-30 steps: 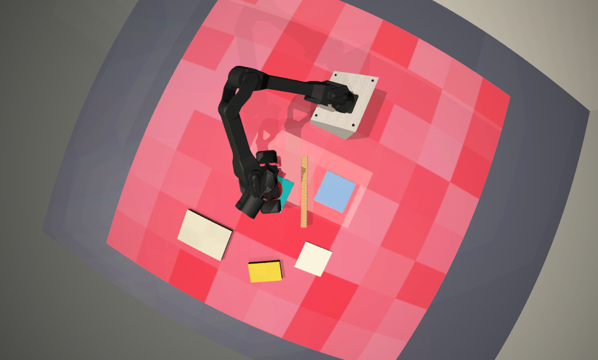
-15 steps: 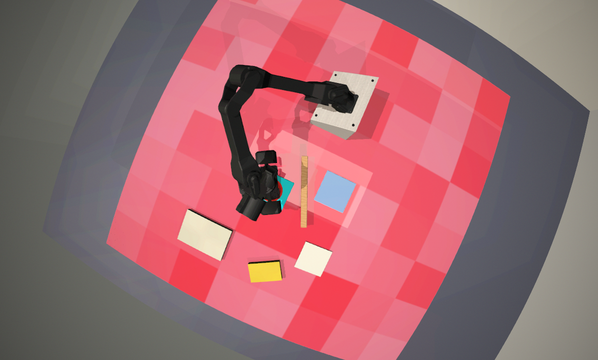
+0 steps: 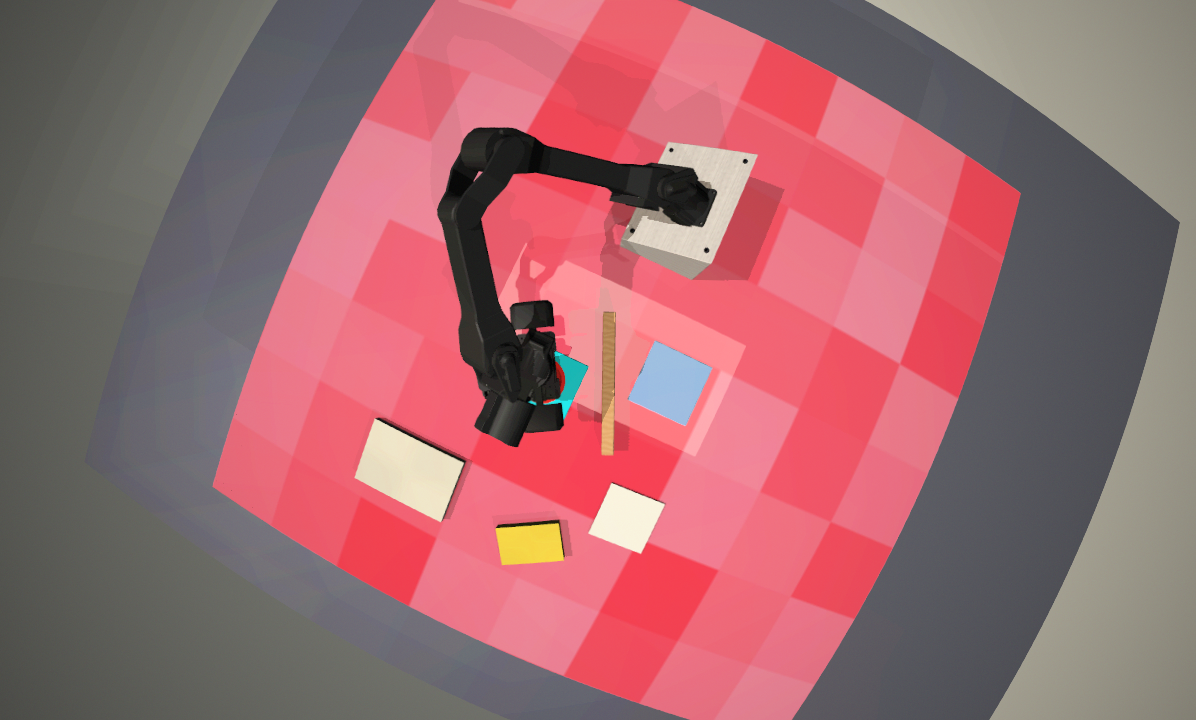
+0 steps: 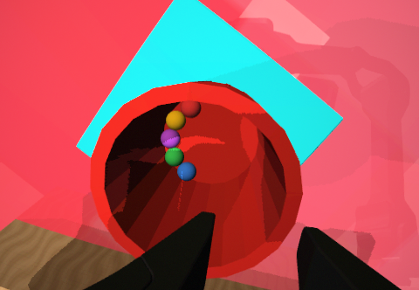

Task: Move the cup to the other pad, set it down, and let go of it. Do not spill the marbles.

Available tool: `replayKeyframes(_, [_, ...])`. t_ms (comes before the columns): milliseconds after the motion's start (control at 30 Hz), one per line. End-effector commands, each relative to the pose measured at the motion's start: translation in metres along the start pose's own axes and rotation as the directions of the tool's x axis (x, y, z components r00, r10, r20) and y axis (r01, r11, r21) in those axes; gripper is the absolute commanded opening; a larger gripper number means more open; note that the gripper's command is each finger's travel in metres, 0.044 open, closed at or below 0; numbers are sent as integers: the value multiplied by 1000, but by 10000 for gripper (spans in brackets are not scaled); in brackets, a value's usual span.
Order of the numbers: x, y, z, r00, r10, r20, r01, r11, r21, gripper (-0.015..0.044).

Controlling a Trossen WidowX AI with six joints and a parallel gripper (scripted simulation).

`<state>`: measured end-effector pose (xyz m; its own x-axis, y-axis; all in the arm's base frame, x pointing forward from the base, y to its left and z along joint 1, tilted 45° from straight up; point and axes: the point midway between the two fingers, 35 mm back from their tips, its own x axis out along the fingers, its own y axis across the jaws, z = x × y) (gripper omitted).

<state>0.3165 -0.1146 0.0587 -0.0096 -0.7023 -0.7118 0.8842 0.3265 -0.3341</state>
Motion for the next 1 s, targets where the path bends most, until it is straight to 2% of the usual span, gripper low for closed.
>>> replayKeyframes(0, [-5, 0, 0, 1000, -4, 5, 4, 1000, 7, 128])
replayKeyframes(400, [-8, 1, 0, 1000, 0, -1, 0, 1000, 1, 440])
replayKeyframes(800, [-59, 4, -1, 1000, -3, 1, 3, 1000, 6, 440])
replayKeyframes(967, [-65, 5, -1, 1000, -3, 2, 3, 1000, 6, 440])
